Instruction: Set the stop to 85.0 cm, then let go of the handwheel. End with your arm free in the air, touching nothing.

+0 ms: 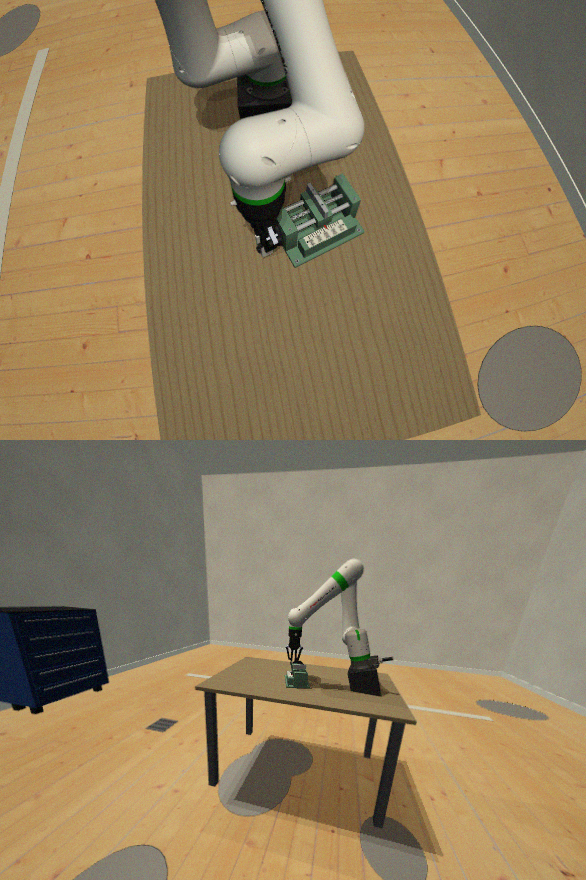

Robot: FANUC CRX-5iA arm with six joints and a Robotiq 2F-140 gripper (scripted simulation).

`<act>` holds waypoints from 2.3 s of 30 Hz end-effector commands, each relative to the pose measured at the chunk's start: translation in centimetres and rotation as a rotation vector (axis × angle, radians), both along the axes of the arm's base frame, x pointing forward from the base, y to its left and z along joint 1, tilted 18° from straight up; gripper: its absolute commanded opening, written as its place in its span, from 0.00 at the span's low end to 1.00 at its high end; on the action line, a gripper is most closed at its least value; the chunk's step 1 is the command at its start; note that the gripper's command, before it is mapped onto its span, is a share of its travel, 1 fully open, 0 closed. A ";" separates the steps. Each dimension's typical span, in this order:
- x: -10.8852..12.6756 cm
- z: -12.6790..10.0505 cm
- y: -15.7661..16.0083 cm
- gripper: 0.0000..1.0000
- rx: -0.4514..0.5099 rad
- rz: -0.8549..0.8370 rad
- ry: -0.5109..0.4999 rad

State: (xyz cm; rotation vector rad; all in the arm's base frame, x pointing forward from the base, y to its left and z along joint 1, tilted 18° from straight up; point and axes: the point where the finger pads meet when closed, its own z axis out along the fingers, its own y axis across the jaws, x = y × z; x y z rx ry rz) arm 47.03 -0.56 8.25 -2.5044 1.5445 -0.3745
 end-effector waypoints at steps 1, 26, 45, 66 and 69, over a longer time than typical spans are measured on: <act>-0.2 -0.6 -0.2 0.04 0.000 0.000 0.000; -3.4 -2.3 -2.0 0.04 0.000 0.000 0.000; -5.3 -0.6 -2.7 0.04 0.000 0.000 0.000; -4.1 3.6 -1.5 0.04 0.000 0.000 0.000; -3.5 3.8 -1.2 0.04 0.000 0.000 0.000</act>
